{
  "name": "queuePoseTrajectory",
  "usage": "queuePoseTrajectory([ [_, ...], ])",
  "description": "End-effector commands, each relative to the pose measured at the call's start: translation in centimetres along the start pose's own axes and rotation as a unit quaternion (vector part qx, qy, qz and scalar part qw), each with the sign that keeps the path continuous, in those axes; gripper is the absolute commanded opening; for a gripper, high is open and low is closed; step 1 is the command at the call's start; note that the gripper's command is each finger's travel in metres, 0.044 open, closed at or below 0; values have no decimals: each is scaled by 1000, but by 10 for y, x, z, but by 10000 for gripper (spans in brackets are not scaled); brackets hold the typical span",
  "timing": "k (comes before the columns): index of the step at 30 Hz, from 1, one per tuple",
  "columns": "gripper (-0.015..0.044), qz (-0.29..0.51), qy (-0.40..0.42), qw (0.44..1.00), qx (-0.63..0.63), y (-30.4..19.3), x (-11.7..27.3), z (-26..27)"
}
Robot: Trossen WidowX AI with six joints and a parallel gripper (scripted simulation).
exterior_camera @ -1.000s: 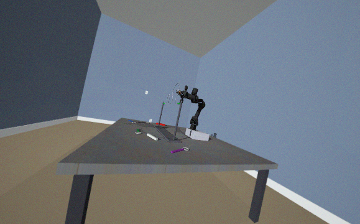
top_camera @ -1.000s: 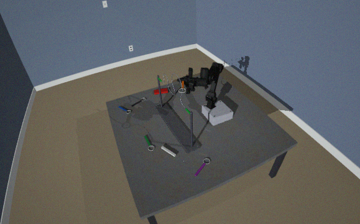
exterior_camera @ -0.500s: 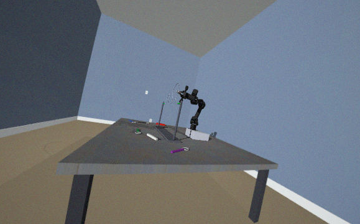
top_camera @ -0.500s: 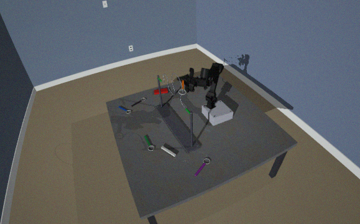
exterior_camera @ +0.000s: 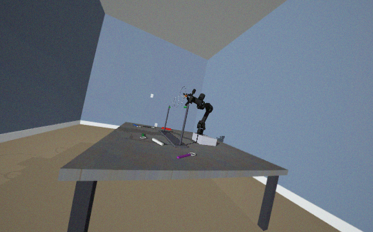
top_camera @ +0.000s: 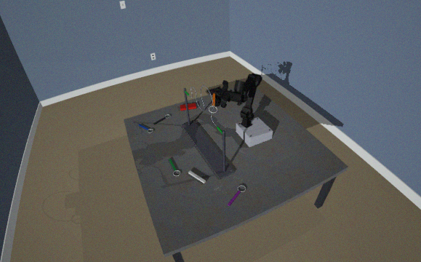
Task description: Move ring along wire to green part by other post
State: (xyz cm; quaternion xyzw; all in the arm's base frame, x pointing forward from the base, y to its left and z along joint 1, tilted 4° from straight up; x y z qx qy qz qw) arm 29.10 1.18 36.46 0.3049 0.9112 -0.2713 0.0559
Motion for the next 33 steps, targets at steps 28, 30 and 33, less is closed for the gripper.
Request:
queuePoseTrajectory([
  [28, -150, -5, -60, 993, 105, -2, -1, 7],
  [30, -150, -4, -57, 993, 100, -3, -1, 10],
  [33, -150, -4, -51, 995, 90, -3, -1, 15],
])
Point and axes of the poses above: the point midway between the two fingers, 35 mm back from their tips, its own x axis back along the fingers, its own z axis across the jaws, y = z × x, the point moved 2 cm from there along x, back along the fingers, and after that the axes turned 7 degrees about x, right-handed, at the moved point
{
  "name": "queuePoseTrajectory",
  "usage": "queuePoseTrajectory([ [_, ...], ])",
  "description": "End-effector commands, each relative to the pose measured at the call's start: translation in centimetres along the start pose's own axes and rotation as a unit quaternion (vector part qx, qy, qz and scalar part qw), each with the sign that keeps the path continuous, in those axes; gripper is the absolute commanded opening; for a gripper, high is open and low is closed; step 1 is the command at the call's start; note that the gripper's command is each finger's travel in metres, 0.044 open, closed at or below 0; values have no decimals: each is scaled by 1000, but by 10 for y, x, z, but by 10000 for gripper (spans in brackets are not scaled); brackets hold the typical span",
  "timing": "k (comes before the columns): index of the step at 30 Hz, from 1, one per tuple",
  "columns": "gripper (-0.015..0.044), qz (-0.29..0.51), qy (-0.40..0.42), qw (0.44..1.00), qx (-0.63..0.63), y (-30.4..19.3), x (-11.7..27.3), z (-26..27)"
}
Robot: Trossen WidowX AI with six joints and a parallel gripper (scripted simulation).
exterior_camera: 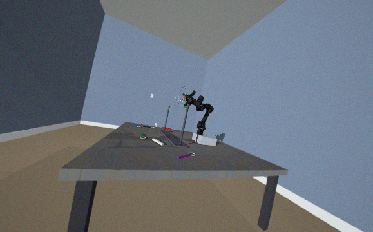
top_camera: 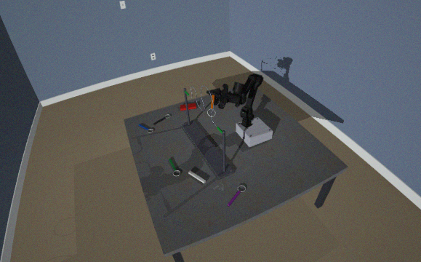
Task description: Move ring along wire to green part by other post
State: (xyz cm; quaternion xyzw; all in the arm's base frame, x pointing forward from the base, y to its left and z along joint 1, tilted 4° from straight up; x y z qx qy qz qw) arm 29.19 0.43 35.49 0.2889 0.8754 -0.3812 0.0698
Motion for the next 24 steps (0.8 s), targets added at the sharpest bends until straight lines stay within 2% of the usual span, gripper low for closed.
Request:
queuePoseTrajectory([
  [1, -150, 3, 5, 1000, -20, -2, 1, 6],
  [24, -150, 15, 117, 970, -213, 22, 18, 68],
])
Point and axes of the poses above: the point midway between the two fingers, 35 mm back from their tips, its own x axis back along the fingers, its own z axis across the jaws, y = z × x, the point moved 2 cm from there along x, back along the fingers, and after that the axes turned 7 degrees about x, right-handed, at the moved point
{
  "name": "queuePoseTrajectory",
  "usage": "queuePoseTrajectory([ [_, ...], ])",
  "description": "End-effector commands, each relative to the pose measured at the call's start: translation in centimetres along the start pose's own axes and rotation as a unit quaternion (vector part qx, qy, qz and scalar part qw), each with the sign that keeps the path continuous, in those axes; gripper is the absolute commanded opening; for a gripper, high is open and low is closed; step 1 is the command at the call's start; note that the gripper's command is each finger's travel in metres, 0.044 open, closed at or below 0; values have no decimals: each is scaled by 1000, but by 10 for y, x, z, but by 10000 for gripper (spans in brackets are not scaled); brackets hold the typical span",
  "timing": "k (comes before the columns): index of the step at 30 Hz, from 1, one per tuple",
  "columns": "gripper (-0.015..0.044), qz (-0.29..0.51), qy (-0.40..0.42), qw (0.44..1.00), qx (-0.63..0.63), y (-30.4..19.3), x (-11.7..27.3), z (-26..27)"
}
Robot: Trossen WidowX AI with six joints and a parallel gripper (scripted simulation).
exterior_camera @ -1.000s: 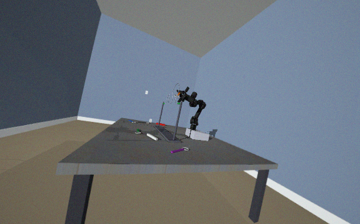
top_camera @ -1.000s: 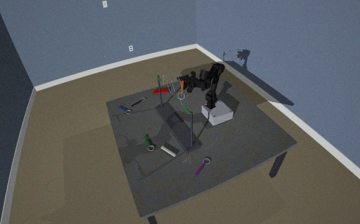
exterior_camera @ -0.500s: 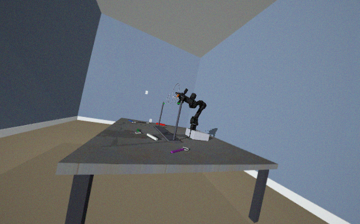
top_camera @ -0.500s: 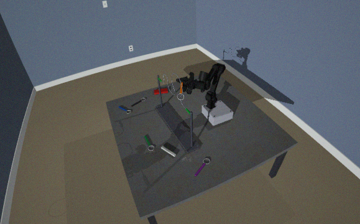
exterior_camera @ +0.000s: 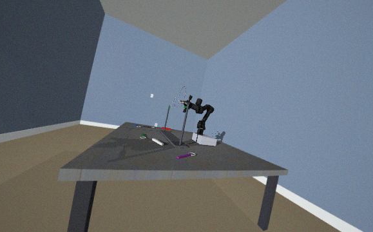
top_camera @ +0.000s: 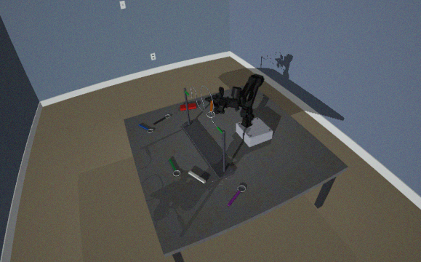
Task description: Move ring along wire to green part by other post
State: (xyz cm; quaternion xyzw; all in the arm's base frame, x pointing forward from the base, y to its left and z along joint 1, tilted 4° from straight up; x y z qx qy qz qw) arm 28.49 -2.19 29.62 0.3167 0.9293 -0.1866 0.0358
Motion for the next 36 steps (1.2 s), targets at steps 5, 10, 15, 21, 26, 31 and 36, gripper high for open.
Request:
queuePoseTrajectory([
  [5, -150, 7, 43, 996, -82, 4, 5, 24],
  [10, -150, 10, 75, 988, -136, 10, 9, 40],
  [15, -150, 13, 106, 976, -189, 18, 15, 55],
  [21, -150, 15, 142, 957, -254, 30, 22, 72],
  [26, -150, -8, 156, 938, -309, 41, 21, 87],
  [31, -150, -13, 181, 913, -365, 55, 27, 100],
  [36, -150, -9, 208, 885, -416, 69, 36, 109],
])
Point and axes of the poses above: the point midway between the two fingers, 35 mm back from their tips, its own x axis back along the fingers, its own z axis across the jaws, y = z × x, the point moved 2 cm from there along x, back along the fingers, and after that the axes turned 7 degrees about x, right-handed, at the moved point
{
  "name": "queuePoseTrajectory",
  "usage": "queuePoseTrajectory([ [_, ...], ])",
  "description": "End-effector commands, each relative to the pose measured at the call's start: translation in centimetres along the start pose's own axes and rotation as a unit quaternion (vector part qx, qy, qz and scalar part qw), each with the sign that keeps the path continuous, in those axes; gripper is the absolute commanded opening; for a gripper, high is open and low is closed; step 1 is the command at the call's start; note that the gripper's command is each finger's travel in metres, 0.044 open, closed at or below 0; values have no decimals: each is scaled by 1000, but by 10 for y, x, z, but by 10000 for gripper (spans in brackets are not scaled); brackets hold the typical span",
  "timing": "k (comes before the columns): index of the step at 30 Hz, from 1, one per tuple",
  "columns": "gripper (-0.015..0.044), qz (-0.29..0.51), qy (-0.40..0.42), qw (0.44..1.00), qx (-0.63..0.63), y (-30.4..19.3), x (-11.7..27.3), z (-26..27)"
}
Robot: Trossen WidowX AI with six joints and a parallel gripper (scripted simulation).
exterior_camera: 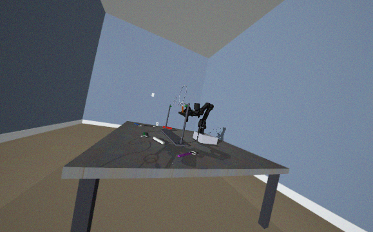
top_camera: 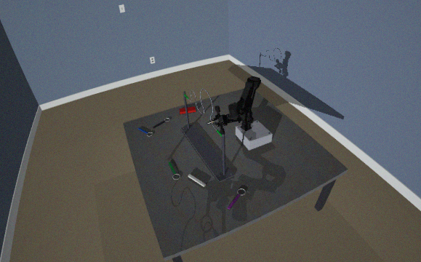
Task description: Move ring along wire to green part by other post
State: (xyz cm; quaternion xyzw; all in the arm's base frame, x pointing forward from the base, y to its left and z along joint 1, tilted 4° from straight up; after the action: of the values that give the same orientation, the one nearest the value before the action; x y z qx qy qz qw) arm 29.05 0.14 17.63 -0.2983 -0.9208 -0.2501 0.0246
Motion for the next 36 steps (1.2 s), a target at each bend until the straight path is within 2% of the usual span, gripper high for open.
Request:
queuePoseTrajectory([
  [1, -150, 2, 24, 999, -45, 3, 1, 16],
  [20, -150, 17, 120, 962, -245, 30, 19, 75],
  [36, -150, 26, 173, 918, -357, 61, 37, 104],
])
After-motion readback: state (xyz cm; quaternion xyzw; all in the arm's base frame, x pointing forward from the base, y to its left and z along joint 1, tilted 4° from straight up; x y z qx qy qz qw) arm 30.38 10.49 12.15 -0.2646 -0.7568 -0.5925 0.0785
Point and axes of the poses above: the point midway between the two fingers, 35 mm back from their tips, its own x axis back along the fingers, its own z axis across the jaws, y = z × x, the point moved 2 cm from there along x, back along the fingers, and after that the axes turned 7 degrees about x, right-handed, at the moved point
